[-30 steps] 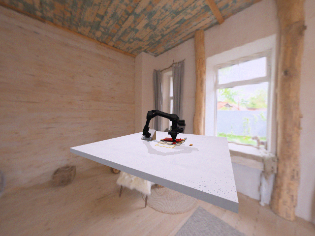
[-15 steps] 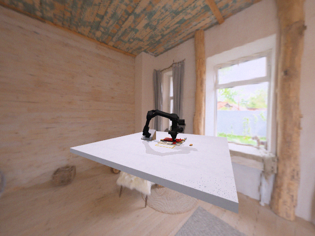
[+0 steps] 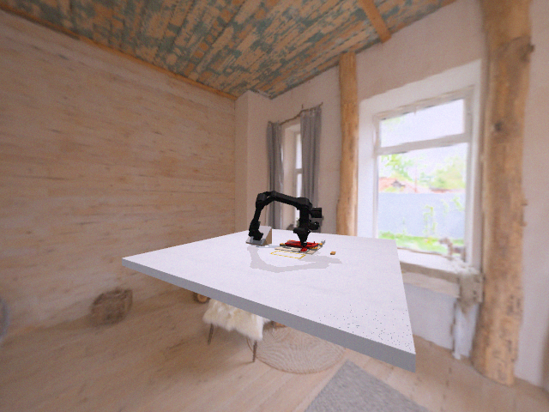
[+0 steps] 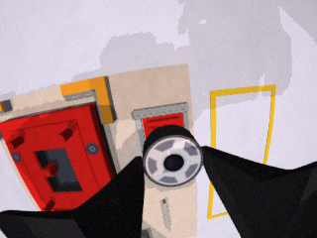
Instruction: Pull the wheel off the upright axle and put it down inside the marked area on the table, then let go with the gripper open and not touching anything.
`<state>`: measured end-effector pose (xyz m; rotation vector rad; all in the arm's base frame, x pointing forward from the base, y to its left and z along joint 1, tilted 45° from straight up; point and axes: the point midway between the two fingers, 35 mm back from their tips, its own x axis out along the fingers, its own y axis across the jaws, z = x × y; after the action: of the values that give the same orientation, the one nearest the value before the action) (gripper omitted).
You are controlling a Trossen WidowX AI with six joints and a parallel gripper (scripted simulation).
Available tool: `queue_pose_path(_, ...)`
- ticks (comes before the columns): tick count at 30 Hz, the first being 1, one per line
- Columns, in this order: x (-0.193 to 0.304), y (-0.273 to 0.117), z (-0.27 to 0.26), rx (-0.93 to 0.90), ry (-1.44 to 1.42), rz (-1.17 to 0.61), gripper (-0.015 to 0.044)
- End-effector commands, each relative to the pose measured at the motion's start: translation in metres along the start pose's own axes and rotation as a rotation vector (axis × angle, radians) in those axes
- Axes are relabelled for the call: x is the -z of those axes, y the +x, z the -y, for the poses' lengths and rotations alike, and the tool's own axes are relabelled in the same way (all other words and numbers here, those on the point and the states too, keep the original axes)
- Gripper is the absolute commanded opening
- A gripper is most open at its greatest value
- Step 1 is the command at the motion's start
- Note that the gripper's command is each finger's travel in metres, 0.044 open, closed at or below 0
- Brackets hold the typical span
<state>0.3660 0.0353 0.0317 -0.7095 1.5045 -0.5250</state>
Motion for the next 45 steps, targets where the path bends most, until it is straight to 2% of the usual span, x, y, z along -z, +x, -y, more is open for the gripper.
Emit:
queue_pose_path(1, -0.001, -0.005, -0.001, -0.003, 0.004, 0.008, 0.0000)
queue_pose_path(45, 0.000, -0.020, -0.001, -0.003, 0.004, 0.013, 0.0000)
